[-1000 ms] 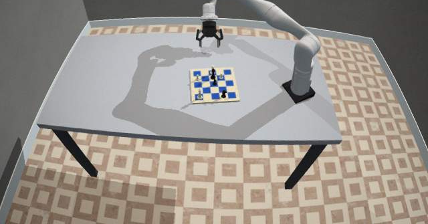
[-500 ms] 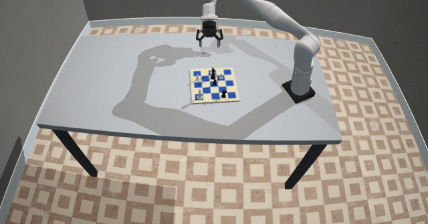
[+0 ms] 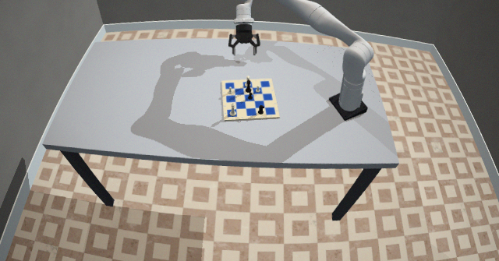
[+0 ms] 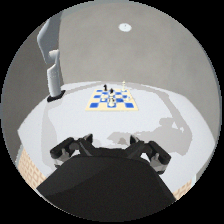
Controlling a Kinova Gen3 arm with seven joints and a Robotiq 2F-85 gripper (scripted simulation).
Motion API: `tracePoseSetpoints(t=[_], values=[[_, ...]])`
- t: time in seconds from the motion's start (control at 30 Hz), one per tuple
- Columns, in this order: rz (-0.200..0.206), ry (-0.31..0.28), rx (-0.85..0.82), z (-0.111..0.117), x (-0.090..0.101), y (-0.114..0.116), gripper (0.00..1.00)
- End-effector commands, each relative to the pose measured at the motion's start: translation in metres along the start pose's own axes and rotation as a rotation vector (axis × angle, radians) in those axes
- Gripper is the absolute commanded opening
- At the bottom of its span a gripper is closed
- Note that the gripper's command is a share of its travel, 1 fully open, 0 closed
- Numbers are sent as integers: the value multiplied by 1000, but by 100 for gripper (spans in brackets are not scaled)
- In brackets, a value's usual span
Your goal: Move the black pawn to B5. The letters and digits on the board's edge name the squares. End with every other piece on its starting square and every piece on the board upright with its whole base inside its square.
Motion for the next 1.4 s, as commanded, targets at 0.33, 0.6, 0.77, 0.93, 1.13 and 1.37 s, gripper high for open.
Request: tracePoseSetpoints(t=[0.33, 0.6, 0.77, 0.93, 1.13, 1.37], values=[[-3, 10, -7, 2, 1, 0, 100], [-4, 11, -11, 13, 11, -3, 100], [-5, 11, -12, 35, 33, -9, 100], [-7, 7, -8, 58, 56, -14, 100], [-4, 8, -7, 67, 62, -16, 100], [0, -4, 9, 65, 57, -14, 100]])
Point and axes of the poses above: the point where the finger pads meet when closed, its own x axis back along the fingers, its own y axis across the jaws, z = x × y, the point moved 8 cm from there along x, back along the fingers, and after that the axes turned 14 degrees about -x, right-handed, at the moved point
